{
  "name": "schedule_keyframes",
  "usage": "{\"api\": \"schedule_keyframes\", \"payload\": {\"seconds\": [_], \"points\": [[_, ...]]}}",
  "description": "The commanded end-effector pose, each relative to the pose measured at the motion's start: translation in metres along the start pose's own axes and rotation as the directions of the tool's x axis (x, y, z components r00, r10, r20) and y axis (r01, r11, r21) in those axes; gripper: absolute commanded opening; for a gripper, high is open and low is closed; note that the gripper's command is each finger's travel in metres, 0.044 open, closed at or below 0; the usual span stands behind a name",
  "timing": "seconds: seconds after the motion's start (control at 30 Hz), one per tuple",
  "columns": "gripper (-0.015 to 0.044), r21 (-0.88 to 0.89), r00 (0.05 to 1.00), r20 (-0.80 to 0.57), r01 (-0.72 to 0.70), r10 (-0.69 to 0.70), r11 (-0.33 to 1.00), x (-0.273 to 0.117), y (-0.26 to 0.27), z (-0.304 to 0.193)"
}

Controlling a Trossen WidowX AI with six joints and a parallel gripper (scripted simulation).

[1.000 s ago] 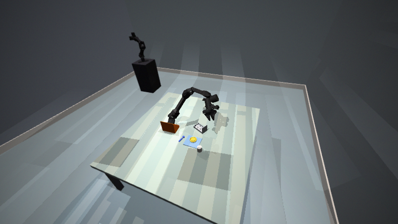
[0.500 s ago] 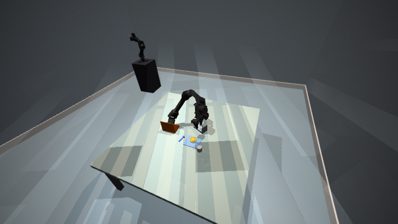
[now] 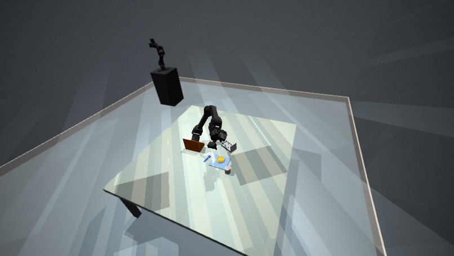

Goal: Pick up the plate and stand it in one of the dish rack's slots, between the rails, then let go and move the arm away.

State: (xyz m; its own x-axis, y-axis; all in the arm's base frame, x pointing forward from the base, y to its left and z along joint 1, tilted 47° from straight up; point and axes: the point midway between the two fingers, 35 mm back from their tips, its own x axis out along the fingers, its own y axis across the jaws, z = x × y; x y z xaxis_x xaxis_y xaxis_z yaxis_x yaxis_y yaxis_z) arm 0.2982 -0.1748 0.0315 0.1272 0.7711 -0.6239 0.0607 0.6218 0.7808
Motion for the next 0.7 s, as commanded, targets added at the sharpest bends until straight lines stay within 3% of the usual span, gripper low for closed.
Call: {"api": "schedule_keyframes", "payload": {"seconds": [0.0,0.07,0.3,0.67], "points": [[0.0400,-0.008,1.000,0.006,-0.030,0.030,1.000,0.001,0.001,-0.001],[0.0400,-0.007,1.000,-0.008,-0.019,0.019,1.000,0.012,0.000,-0.001],[0.0400,-0.018,0.988,-0.123,0.091,-0.092,0.996,0.111,-0.004,-0.010],[0.0400,-0.019,0.987,-0.126,0.094,-0.096,0.995,0.119,-0.005,-0.011]]}}
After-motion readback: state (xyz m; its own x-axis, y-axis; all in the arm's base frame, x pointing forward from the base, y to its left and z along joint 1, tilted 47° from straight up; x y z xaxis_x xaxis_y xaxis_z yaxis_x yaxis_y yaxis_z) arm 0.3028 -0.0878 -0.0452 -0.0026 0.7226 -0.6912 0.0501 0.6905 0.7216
